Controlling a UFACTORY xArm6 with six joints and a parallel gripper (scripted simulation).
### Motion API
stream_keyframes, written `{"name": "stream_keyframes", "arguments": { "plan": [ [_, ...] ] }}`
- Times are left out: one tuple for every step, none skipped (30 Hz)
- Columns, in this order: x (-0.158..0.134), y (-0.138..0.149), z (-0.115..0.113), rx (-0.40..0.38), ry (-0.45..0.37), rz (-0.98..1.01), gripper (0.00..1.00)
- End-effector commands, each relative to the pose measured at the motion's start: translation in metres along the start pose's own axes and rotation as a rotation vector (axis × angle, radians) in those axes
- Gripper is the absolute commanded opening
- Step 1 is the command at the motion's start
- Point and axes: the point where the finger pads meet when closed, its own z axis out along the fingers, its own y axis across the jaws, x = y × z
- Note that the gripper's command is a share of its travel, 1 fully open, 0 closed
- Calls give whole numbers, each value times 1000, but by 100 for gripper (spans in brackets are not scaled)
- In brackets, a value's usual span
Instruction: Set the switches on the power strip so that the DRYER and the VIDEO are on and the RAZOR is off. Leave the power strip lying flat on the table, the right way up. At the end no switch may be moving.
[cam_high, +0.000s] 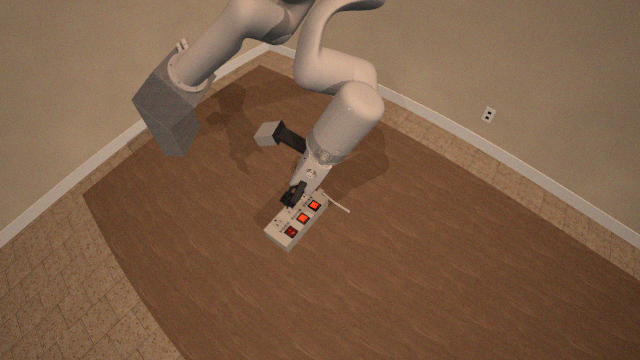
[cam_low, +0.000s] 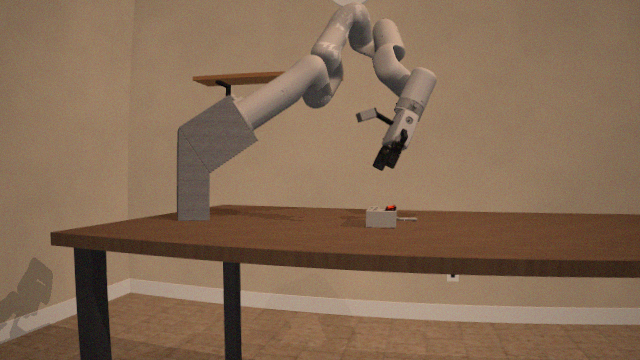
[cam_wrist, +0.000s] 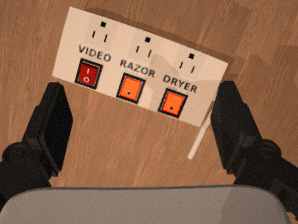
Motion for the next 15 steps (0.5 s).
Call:
{"name": "stream_keyframes", "arguments": {
  "plan": [
    [1,1,-4,-57,-95,90,100],
    [0,0,-8,-78,-148,142,100],
    [0,0,-8,-78,-148,142,100],
    [0,0,-8,-78,-148,142,100],
    [0,0,-8,-78,-148,142,100],
    [-2,0,-11,-97,-202,191,100],
    [-2,0,-11,-97,-202,191,100],
    [-4,-2,-15,-112,-254,235,100],
    [-4,-2,-15,-112,-254,235,100],
    [-6,-4,-19,-123,-301,272,100],
    [-6,-4,-19,-123,-301,272,100],
    [-9,-6,-23,-132,-343,304,100],
    [-9,-6,-23,-132,-343,304,100],
    [-10,-7,-26,-137,-378,329,100],
    [-10,-7,-26,-137,-378,329,100]
  ]
}}
